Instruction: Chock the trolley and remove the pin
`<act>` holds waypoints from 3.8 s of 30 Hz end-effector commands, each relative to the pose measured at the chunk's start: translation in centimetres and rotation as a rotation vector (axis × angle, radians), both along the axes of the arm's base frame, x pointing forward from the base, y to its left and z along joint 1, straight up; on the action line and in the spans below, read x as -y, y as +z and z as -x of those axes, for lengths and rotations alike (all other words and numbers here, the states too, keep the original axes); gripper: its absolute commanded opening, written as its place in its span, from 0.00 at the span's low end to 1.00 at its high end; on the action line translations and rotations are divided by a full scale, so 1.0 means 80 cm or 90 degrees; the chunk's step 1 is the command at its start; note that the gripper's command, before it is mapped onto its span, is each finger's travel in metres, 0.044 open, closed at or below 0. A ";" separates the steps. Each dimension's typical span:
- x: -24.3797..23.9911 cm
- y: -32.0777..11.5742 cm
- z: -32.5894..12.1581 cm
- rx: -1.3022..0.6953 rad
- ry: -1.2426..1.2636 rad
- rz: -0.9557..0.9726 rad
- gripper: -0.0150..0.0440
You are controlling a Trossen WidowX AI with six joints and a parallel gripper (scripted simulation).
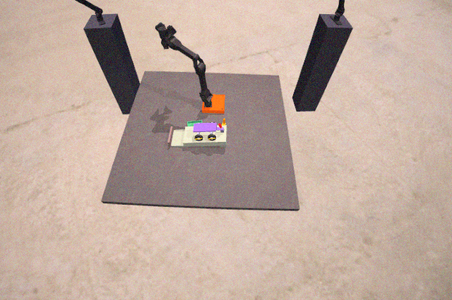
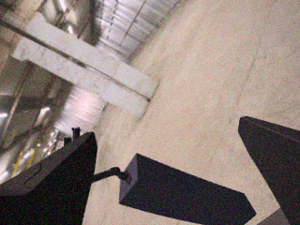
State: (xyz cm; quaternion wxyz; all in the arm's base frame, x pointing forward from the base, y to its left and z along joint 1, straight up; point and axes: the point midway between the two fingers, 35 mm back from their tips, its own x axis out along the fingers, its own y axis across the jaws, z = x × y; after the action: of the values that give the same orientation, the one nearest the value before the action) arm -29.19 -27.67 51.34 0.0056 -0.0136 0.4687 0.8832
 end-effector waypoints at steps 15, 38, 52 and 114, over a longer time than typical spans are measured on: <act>0.111 -0.045 -0.126 0.013 0.273 -0.203 0.58; 0.158 -0.151 -0.437 -0.133 0.793 -0.597 0.58; 0.077 -0.221 -0.605 -0.337 1.082 -0.814 0.58; -0.501 -0.480 -0.599 -2.337 1.236 -1.141 0.58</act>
State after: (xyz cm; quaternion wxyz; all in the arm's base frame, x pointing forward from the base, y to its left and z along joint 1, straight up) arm 20.45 11.92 13.57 0.6184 -0.3941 0.5637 0.3803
